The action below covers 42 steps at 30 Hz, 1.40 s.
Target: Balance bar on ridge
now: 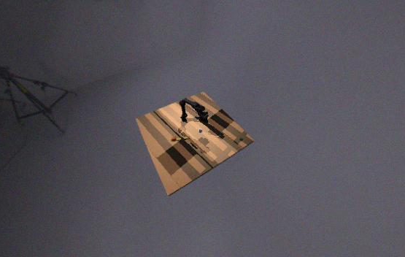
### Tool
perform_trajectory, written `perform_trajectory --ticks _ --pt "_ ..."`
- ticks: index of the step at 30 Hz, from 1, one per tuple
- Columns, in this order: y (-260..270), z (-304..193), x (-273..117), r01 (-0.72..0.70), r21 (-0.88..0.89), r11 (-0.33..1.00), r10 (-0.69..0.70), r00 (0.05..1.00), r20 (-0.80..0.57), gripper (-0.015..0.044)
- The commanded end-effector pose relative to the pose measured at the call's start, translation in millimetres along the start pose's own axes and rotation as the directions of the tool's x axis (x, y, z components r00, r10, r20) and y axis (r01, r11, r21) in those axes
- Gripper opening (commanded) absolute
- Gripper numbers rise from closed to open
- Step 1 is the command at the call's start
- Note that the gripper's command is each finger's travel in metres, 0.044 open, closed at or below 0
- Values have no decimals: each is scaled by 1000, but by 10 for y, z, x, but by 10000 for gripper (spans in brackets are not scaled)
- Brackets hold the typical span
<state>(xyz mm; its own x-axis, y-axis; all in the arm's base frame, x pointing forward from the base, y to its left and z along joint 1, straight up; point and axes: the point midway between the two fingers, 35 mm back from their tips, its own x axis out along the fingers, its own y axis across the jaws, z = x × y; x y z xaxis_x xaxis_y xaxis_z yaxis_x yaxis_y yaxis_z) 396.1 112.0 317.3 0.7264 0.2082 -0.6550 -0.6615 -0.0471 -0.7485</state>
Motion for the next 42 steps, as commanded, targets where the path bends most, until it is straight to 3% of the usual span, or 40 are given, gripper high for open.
perform_trajectory --ticks 1,22,42 --pt "100 -314 106 -59 12 998 60 996 -63 315" --pt "658 -1593 177 -304 159 939 335 913 -233 315" --pt "1394 -2567 -110 -490 358 795 585 776 -235 315"
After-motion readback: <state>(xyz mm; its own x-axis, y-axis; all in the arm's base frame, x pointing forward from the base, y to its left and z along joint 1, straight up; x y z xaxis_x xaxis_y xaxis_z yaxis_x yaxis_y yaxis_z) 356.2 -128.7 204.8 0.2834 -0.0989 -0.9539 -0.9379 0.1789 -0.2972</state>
